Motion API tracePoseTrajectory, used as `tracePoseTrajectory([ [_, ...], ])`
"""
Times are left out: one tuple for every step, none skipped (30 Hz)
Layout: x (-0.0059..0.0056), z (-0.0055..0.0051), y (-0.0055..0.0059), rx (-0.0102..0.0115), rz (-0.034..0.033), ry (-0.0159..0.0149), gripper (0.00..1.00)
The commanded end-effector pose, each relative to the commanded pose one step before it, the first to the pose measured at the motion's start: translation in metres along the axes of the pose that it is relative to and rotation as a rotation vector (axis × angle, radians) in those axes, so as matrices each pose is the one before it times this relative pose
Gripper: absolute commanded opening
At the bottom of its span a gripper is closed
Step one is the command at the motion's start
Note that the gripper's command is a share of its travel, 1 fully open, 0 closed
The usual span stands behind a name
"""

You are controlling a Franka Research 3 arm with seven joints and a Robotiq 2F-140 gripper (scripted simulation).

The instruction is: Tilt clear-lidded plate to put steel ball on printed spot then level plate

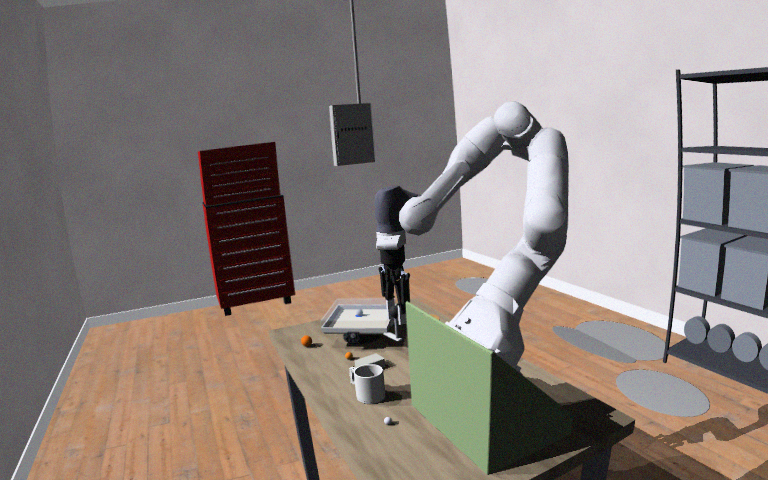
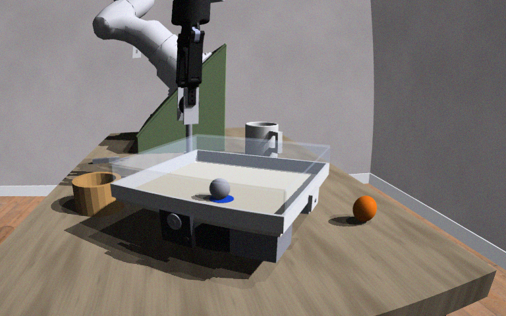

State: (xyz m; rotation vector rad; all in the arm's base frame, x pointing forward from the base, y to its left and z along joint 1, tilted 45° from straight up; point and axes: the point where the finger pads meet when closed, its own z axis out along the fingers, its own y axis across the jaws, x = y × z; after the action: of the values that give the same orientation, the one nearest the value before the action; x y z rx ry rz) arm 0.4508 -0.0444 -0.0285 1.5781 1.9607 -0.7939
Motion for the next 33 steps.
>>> tracePoseTrajectory([
  [-0.00115,-0.00176,0.00001,-0.00051,-0.00447,-0.00326,0.36],
  [0.0,-0.00065,0.0,0.0,0.0,0.0,0.36],
  [0.0,-0.00073,0.0,0.0,0.0,0.0,0.36],
  [0.0,-0.00082,0.0,0.0,0.0,0.0,0.36],
  [0.0,-0.00091,0.0,0.0,0.0,0.0,0.36],
  [0.0,-0.00101,0.0,0.0,0.0,0.0,0.36],
  [0.0,-0.00109,0.0,0.0,0.0,0.0,0.36],
  [0.0,-0.00117,0.0,0.0,0.0,0.0,0.36],
  [0.0,-0.00125,-0.00001,0.0,-0.00001,0.00001,0.36],
  [0.0,-0.00134,0.00001,-0.00001,0.00001,-0.00001,0.36],
  [0.0,-0.00141,0.0,0.0,0.0,0.0,0.36],
  [0.0,-0.00148,-0.00001,0.0,0.0,0.00001,0.36],
  [0.0,-0.00155,0.0,0.0,0.0,0.0,0.36],
  [0.0,-0.00162,0.0,0.0,0.0,0.0,0.36],
  [0.0,-0.00166,0.0,0.0,0.0,0.0,0.36],
  [0.0,0.0,0.0,0.0,0.0,0.0,0.36],
  [0.0,0.0,0.0,0.0,0.0,0.0,0.36],
  [0.0,-0.00172,0.0,0.0,0.0,0.0,0.36],
  [0.0,-0.00177,0.0,0.0,0.0,0.0,0.36],
  [0.0,-0.00179,-0.00001,0.0,-0.00001,0.00001,0.36],
  [0.0,-0.00183,0.0,0.0,0.0,0.0,0.36],
  [0.0,-0.00185,0.0,0.0,0.0,0.0,0.36],
  [0.0,-0.00185,-0.00001,0.00001,-0.00001,0.00001,0.36],
  [0.0,-0.00188,0.00001,-0.00001,0.00001,-0.00001,0.36],
  [0.0,-0.00187,0.0,0.0,0.0,0.0,0.36],
  [0.0,-0.00185,0.0,0.0,0.0,0.0,0.36],
  [0.0,-0.00185,0.00001,0.0,0.00001,-0.00001,0.36],
  [0.0,-0.00181,0.0,0.0,0.0,0.00001,0.36],
  [0.0,-0.00178,0.0,0.0,0.0,0.0,0.36],
  [0.0,-0.00174,0.0,0.0,0.0,0.0,0.36],
  [0.0,-0.00167,-0.00001,0.0,0.0,0.00001,0.36],
  [0.0,-0.00163,0.0,0.0,0.0,0.0,0.36],
  [0.0,0.0,0.0,0.0,0.0,0.0,0.36],
])
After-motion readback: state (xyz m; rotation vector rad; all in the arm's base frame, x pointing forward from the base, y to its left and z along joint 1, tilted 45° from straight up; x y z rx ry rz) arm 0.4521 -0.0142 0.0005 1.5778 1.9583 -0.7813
